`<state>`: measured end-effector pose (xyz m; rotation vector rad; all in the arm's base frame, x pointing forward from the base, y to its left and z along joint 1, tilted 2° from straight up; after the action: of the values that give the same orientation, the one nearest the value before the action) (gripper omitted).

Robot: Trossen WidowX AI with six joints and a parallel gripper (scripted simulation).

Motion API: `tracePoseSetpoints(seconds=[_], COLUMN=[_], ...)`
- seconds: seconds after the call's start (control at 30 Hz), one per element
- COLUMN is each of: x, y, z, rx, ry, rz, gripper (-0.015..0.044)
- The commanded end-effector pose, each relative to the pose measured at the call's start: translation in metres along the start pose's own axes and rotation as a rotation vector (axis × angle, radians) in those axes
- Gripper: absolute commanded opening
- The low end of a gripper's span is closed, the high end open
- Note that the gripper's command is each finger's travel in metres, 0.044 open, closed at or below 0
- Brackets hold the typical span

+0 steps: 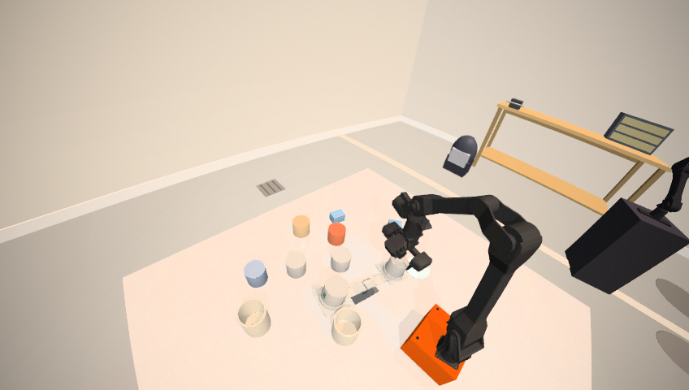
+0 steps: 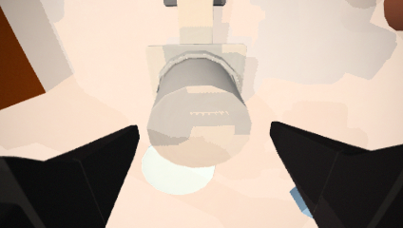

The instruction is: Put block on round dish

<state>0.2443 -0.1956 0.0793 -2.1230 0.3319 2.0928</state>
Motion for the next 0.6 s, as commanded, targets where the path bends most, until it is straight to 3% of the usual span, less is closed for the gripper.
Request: tracePoseSetpoints(seconds=[0.0, 0.57], x=[0.008, 0.036], y=[-0.001, -0.002], z=[0.002, 0.003], rx=[-0.005, -0.005], ry=[-0.006, -0.007], rz=[-0.008, -0.008], gripper=[0.0440, 0.0440])
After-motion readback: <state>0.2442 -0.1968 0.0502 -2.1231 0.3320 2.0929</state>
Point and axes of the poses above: the point midway between the two fingers, 35 mm back from their tips, its own x axis out along the fingers, its own z axis across the jaws, y = z × x, the point moved 4 cm from there along -x, back along the fingers, and after that the axes turned 10 degrees about -x, right-handed, at the moved point
